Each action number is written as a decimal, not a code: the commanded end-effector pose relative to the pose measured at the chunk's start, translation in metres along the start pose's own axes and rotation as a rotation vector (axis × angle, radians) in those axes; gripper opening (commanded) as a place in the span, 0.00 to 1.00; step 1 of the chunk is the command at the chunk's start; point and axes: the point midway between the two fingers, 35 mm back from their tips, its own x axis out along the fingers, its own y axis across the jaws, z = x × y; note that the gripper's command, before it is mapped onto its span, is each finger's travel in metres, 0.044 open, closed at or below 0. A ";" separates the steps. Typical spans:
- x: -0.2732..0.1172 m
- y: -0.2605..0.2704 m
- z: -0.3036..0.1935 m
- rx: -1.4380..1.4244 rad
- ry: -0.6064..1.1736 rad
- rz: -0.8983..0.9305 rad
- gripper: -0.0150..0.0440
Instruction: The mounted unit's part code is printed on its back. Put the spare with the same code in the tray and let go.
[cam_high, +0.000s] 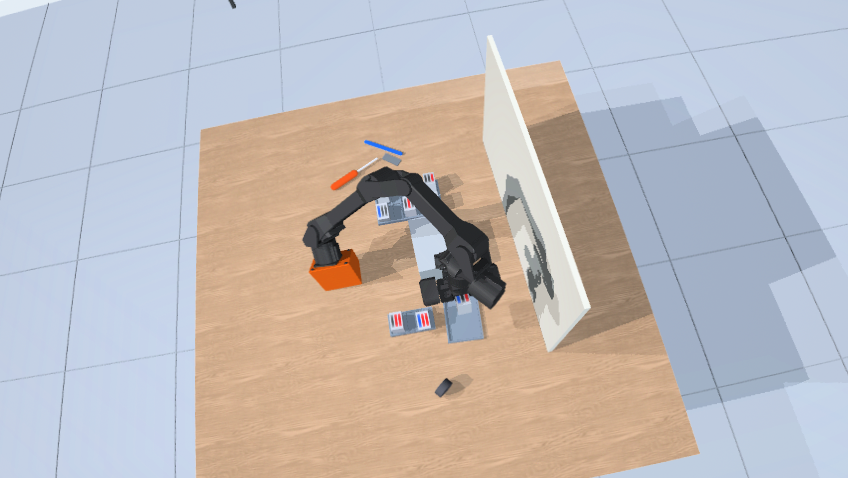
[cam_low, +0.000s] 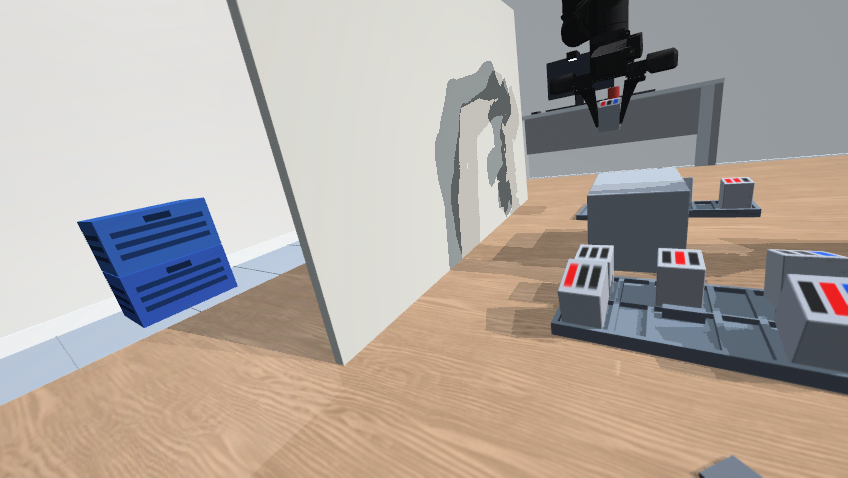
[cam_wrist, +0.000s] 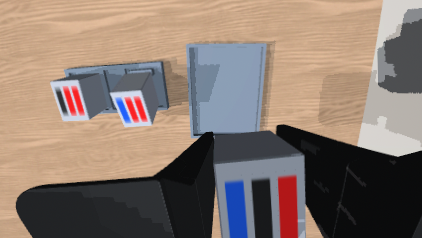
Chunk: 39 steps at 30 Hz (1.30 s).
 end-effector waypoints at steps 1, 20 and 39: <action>0.003 0.000 0.000 0.008 -0.002 -0.006 0.25; 0.024 -0.004 -0.002 0.009 0.000 -0.007 0.25; 0.045 -0.006 -0.003 0.009 0.001 -0.008 0.25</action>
